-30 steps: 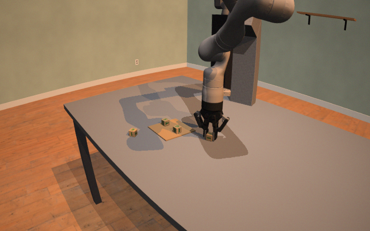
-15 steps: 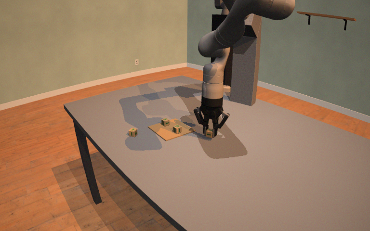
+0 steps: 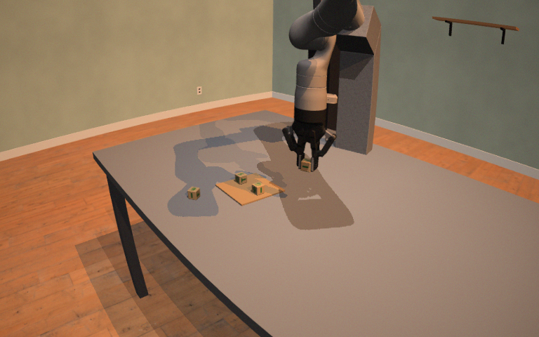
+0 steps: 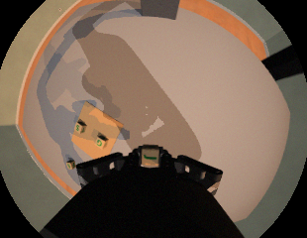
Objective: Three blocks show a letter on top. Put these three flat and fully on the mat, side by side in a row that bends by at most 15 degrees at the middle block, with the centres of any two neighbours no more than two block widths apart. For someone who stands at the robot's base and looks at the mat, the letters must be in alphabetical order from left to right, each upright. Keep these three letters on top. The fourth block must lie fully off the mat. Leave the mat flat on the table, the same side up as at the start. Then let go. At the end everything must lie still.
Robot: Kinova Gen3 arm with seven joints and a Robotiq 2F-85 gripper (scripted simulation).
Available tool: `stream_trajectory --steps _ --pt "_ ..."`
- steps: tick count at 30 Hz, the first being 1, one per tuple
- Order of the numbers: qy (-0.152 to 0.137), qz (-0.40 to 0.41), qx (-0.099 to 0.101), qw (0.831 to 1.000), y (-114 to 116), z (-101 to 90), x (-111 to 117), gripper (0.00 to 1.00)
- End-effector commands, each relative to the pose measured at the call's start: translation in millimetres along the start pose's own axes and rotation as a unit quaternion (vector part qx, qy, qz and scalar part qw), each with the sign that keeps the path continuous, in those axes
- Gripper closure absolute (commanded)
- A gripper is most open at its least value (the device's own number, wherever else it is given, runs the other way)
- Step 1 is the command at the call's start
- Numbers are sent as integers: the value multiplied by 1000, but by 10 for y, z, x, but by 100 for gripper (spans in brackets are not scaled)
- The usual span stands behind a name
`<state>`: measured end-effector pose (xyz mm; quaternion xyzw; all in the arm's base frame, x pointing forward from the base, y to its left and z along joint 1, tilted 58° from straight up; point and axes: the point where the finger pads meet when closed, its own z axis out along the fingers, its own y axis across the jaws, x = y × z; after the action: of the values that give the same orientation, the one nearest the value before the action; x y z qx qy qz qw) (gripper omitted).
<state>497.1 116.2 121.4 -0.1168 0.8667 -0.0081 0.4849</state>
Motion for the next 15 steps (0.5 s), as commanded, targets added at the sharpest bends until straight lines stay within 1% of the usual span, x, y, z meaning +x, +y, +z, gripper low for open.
stream_trajectory --steps 1,15 --pt "-2 2 -4 1000 38 -62 -26 79" --pt "-2 4 -4 1000 33 -65 -23 79"
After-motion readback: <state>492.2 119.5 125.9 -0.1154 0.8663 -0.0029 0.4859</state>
